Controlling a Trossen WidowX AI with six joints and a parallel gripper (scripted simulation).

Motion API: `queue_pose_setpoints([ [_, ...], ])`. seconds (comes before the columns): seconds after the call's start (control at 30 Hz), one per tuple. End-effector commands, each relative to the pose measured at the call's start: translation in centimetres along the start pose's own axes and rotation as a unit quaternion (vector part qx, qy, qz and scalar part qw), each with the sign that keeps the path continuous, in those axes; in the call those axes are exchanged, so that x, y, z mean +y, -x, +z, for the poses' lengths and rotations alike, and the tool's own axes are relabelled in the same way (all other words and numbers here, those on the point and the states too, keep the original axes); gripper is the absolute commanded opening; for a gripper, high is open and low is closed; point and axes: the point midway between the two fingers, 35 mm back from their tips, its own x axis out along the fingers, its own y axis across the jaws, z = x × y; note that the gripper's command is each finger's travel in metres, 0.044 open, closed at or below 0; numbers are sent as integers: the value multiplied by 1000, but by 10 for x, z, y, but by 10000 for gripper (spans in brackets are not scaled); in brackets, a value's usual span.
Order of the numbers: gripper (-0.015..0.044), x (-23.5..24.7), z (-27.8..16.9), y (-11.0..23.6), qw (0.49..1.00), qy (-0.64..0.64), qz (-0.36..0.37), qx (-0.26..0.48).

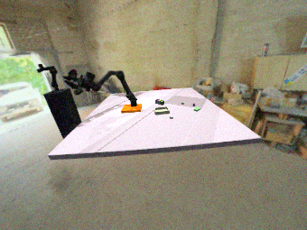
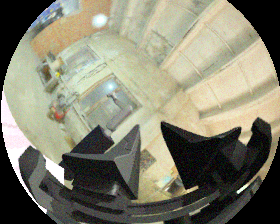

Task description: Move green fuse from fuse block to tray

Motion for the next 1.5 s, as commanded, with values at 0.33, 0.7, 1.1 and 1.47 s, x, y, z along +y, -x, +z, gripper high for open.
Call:
queue_pose_setpoints([
  [0.33, 63, 109, 101, -35, 988, -95, 118, -18],
  [0.7, 63, 236, 254, -8, 931, -188, 308, -57],
  [1.1, 63, 326, 414, 110, 824, -198, 520, -105],
  [1.47, 63, 357, 511, 278, 697, -130, 692, -133],
])
